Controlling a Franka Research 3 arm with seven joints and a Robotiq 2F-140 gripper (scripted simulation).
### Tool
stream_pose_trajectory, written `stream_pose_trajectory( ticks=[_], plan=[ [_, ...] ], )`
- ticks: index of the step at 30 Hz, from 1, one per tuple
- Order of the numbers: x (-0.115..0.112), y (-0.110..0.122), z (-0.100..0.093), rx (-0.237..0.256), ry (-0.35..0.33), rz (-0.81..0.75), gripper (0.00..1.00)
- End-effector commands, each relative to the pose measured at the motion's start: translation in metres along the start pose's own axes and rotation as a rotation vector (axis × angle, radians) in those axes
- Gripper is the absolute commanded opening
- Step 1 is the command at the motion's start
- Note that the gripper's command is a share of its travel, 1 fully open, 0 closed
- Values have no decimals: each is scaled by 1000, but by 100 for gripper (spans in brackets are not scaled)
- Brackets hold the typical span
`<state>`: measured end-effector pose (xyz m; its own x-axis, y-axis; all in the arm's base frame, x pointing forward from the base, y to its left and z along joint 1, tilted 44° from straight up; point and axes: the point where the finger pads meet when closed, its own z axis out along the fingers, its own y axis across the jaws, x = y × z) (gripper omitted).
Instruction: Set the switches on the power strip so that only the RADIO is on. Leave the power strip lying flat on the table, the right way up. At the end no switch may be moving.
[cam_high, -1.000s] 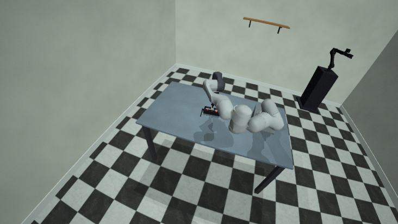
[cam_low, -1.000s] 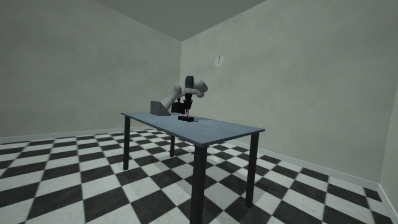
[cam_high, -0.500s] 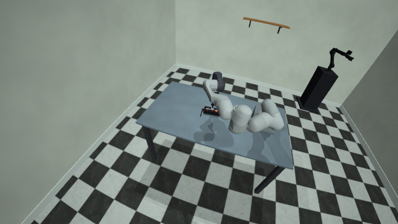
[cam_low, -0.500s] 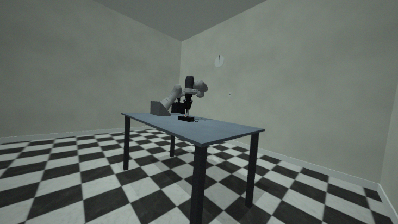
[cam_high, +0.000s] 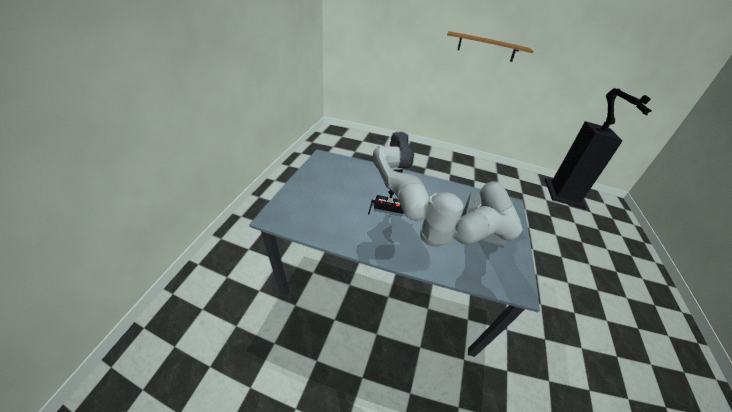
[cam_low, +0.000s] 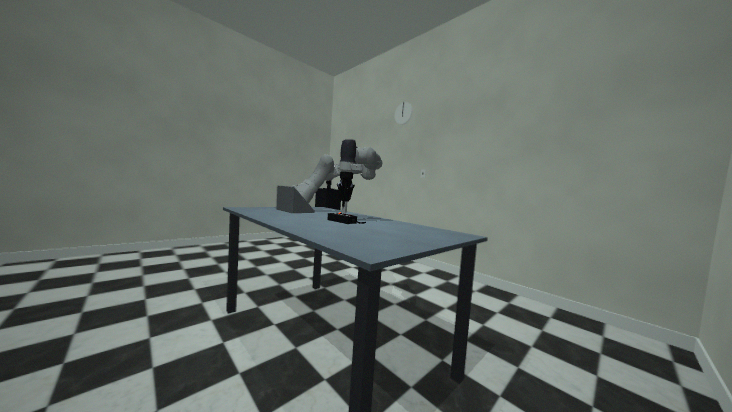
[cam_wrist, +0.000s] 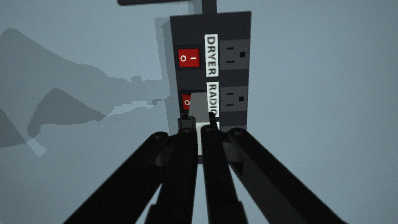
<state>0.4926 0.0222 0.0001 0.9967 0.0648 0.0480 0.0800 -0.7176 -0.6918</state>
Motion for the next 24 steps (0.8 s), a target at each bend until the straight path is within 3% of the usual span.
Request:
stream_pose_trajectory(
  ticks=[1,24],
  plan=[
    [1,0,2,-1,3,-3,0],
    [1,0,10,-1,3,-3,0]
  ],
)
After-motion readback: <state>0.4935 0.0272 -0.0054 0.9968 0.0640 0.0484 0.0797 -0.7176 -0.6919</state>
